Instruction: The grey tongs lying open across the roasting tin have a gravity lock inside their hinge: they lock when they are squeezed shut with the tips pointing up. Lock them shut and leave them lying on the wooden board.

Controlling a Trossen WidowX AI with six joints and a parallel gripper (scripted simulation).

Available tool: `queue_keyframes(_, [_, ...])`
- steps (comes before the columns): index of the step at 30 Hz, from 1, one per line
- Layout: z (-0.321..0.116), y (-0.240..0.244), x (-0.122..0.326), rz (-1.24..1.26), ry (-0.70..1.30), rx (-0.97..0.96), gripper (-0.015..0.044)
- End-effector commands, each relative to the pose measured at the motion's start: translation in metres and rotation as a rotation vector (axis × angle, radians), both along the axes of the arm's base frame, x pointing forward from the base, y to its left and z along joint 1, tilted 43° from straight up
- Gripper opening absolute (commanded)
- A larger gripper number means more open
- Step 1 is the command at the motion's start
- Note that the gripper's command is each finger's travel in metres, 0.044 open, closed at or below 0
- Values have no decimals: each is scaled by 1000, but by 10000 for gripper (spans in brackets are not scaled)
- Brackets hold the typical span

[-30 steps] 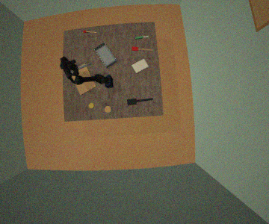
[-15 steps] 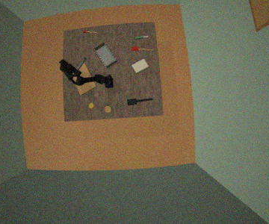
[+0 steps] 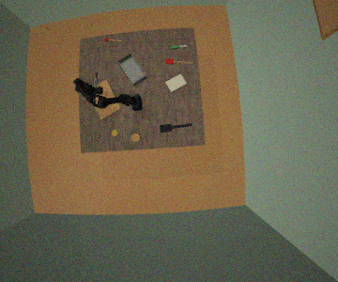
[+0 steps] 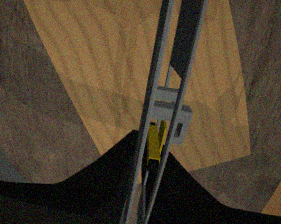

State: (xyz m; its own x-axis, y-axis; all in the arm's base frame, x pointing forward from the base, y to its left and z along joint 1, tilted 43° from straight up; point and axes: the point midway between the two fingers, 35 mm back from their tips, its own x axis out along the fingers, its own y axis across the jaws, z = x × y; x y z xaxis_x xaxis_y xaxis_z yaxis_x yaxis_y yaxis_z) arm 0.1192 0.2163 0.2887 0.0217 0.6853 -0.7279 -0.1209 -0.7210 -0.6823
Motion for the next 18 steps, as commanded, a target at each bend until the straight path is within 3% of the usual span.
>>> queue_keyframes(1, [3, -2, -7, 108, -115, 6, -150])
queue_keyframes(5, [3, -3, -11, 182, -185, 8, -150])
queue_keyframes(18, [-11, -5, -12, 118, -147, -78, -150])
